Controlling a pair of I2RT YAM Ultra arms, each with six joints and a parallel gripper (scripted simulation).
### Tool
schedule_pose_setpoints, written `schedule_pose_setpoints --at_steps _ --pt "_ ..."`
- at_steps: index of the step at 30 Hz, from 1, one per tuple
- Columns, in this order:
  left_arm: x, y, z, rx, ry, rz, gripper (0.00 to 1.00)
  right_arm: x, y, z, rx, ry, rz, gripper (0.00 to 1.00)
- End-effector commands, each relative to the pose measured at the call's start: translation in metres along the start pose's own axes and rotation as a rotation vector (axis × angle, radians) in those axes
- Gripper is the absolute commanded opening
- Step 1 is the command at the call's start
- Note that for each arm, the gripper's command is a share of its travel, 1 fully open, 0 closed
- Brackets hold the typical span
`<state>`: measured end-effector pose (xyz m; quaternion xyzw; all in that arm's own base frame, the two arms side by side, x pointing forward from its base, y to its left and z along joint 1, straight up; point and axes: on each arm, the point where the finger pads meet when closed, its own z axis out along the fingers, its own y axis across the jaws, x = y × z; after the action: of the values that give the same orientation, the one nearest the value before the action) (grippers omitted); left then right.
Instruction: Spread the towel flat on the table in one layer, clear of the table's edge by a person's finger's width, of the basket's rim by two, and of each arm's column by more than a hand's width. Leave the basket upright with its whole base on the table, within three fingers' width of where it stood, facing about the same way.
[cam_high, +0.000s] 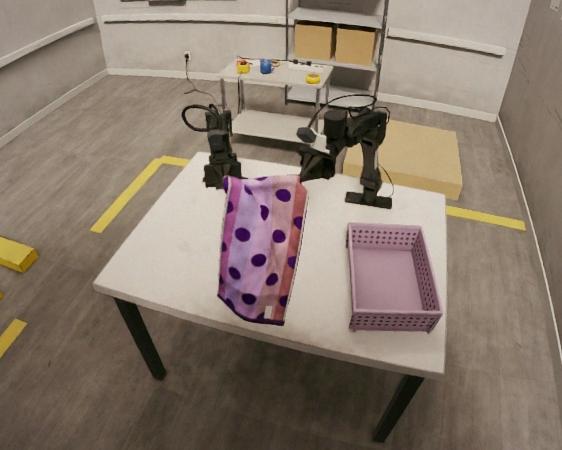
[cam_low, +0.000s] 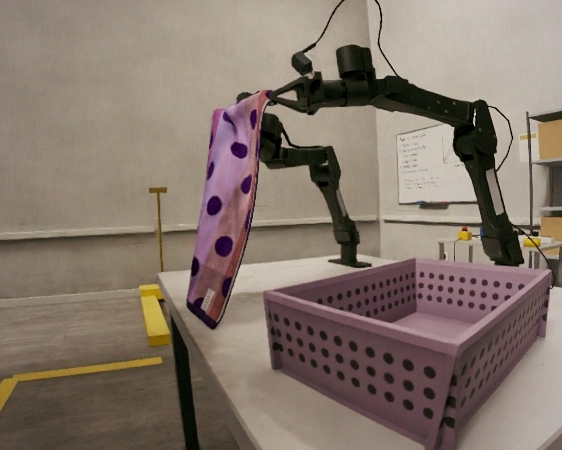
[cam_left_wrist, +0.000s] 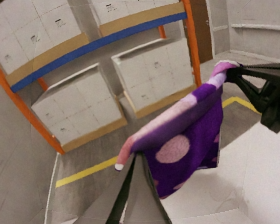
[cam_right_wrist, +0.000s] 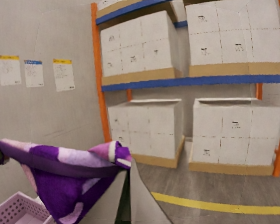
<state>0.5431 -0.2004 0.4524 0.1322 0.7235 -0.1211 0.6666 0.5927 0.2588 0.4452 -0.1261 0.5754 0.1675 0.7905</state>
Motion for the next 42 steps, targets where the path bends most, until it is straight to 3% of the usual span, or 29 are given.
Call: schedule_pose_setpoints --at_steps 1,5,7,15,42 --pt "-0.014 0.008 -0.01 -0.027 -0.059 -0.007 0.0 -0.022 -0.013 -0.009 0.038 -0.014 0.001 0.0" --pt "-0.012 0.008 -0.009 -0.027 -0.059 -0.007 0.0 -0.036 -0.013 -0.009 0.038 -0.051 0.001 0.0" --pt "-0.03 0.008 -0.015 -0.027 -0.097 -0.007 0.0 -0.039 -0.013 -0.009 0.038 -0.058 0.001 0.0" --pt "-0.017 0.009 -0.007 -0.028 -0.066 -0.007 0.0 -0.04 -0.013 -0.009 0.038 -0.06 0.001 0.0" --pt "-0.017 0.009 -0.007 -0.028 -0.066 -0.007 0.0 -0.04 -0.013 -0.009 0.038 -0.06 0.001 0.0"
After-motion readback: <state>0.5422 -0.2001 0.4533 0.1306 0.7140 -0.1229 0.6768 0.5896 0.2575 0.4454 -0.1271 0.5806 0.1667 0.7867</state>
